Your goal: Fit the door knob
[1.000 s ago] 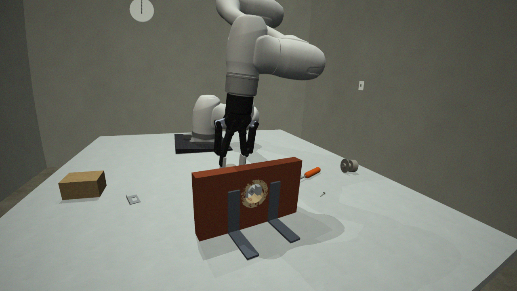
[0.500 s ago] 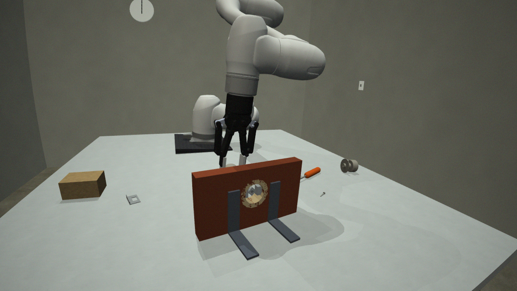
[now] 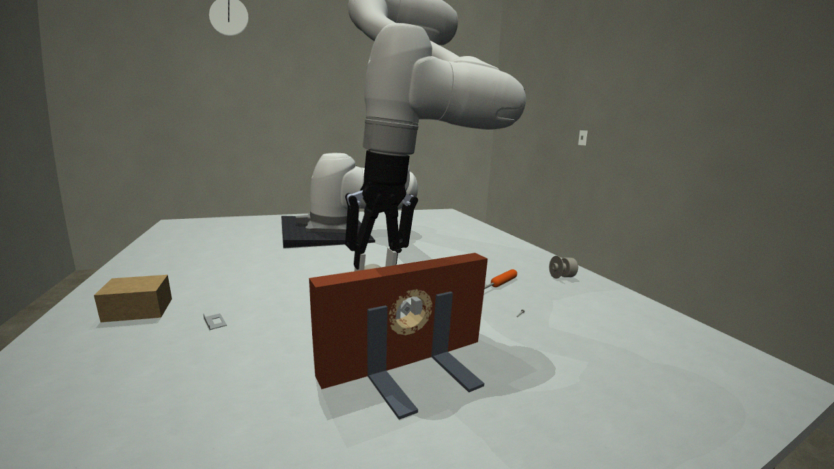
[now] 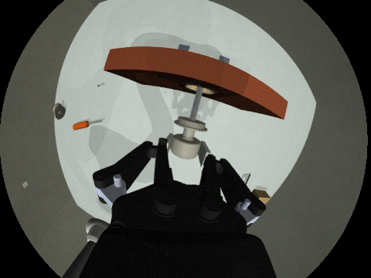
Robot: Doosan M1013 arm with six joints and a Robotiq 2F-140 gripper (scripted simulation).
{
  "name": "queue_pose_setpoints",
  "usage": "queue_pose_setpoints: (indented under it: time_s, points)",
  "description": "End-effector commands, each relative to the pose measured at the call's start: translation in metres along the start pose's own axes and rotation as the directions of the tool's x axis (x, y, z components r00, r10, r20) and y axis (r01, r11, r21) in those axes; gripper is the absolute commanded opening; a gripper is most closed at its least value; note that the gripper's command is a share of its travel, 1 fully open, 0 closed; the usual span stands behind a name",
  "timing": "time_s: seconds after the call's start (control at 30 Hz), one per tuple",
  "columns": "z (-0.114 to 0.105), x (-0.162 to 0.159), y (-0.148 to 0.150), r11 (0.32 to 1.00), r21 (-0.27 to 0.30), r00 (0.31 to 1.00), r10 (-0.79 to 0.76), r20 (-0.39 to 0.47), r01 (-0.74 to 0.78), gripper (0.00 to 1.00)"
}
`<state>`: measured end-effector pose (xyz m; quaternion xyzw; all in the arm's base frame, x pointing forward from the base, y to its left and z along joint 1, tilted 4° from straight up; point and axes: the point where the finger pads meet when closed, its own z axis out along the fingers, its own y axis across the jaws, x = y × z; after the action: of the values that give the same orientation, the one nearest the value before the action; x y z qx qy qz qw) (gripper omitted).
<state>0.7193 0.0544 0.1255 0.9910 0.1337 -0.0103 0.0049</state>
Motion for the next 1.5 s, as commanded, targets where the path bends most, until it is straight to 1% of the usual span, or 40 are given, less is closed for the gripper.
queue_pose_setpoints:
  time_s: [0.0,1.47]
  points:
    - [-0.0002,0.0,0.0,1.0,0.0,1.0,0.0,0.0,0.0,0.42]
    - [-0.0008,0.0094,0.0,1.0,0.0,1.0,0.0,0.0,0.0,0.42]
